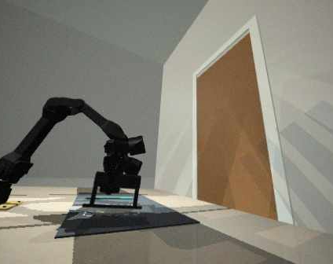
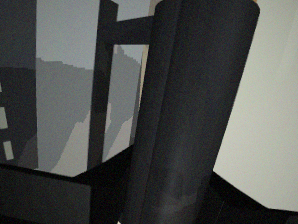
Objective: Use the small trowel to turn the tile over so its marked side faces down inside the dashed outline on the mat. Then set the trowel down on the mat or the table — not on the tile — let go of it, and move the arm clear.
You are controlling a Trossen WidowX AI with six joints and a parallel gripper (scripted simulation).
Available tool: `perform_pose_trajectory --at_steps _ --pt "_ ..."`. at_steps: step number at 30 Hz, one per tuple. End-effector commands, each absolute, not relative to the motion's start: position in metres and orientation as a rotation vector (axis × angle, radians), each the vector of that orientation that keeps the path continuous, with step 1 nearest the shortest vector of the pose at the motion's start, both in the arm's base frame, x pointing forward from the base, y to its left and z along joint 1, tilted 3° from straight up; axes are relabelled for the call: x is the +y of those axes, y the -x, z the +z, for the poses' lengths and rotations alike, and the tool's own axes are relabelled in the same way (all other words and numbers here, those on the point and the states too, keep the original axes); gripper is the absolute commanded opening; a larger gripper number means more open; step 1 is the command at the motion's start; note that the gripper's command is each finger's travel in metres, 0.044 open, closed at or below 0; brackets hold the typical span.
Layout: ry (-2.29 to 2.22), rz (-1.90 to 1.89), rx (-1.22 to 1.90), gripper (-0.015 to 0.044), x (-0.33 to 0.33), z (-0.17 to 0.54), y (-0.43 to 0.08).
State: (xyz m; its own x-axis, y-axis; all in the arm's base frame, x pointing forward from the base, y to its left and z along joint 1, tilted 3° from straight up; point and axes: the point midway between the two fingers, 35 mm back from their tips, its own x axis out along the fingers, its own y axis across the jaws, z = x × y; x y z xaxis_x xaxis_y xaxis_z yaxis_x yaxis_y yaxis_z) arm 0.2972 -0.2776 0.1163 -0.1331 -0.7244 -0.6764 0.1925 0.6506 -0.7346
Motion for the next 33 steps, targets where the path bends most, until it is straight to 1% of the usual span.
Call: perform_pose_trajectory --at_steps 1,30,33 --pt "0.459 -0.874 1.493 0.0 -0.282 0.123 -0.298" --pt "0.458 -0.873 1.494 0.0 -0.281 0.087 -0.301" --pt "0.458 -0.873 1.494 0.0079 -0.281 0.087 -0.301"
